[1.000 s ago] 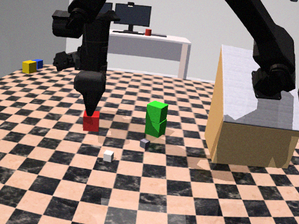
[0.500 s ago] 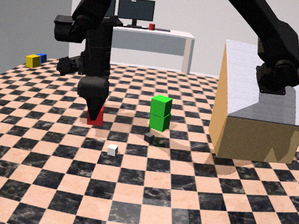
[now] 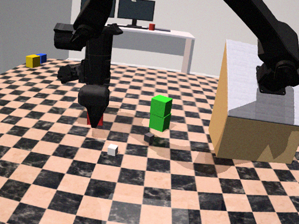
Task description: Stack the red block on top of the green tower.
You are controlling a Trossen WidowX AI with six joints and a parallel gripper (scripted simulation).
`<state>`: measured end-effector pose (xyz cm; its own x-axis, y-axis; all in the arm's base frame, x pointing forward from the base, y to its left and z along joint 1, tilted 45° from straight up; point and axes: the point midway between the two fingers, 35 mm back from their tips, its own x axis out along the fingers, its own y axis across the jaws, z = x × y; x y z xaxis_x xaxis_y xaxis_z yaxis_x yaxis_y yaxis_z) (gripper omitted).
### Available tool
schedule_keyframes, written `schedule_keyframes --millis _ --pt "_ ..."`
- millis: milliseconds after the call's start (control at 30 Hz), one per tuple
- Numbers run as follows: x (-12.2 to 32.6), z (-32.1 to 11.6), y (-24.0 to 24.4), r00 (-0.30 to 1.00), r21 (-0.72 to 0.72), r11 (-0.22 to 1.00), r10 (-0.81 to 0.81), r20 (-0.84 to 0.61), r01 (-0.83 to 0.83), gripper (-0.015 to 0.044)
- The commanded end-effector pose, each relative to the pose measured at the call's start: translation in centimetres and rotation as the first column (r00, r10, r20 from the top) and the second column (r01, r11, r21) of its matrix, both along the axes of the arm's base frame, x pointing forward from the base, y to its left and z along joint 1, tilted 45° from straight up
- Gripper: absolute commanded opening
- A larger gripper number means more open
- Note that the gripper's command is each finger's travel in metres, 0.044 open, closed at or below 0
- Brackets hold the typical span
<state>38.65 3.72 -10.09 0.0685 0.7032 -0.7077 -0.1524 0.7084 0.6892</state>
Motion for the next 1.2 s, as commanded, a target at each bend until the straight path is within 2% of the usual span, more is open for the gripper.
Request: schedule_keyframes --millis 0,233,600,833,967,1167 --pt "-0.1 -0.1 0.1 1.0 0.005 1.0 -0.003 -0.004 0.003 0.044" --pt "-0.1 0.0 0.1 1.0 0.005 1.0 -0.003 -0.004 0.003 0.044" --pt "-0.1 0.0 0.1 1.0 0.005 1.0 -0.003 -0.004 0.003 0.0151" --pt "-0.1 0.0 0.1 1.0 0.005 1.0 -0.003 -0.004 0.003 0.0105" --pt "-0.1 0.7 -0.7 1.0 0.005 1.0 -0.003 -0.004 0.003 0.0" --pt "-0.3 3.0 -3.0 1.0 0.003 1.0 -0.003 -0.003 0.003 0.0"
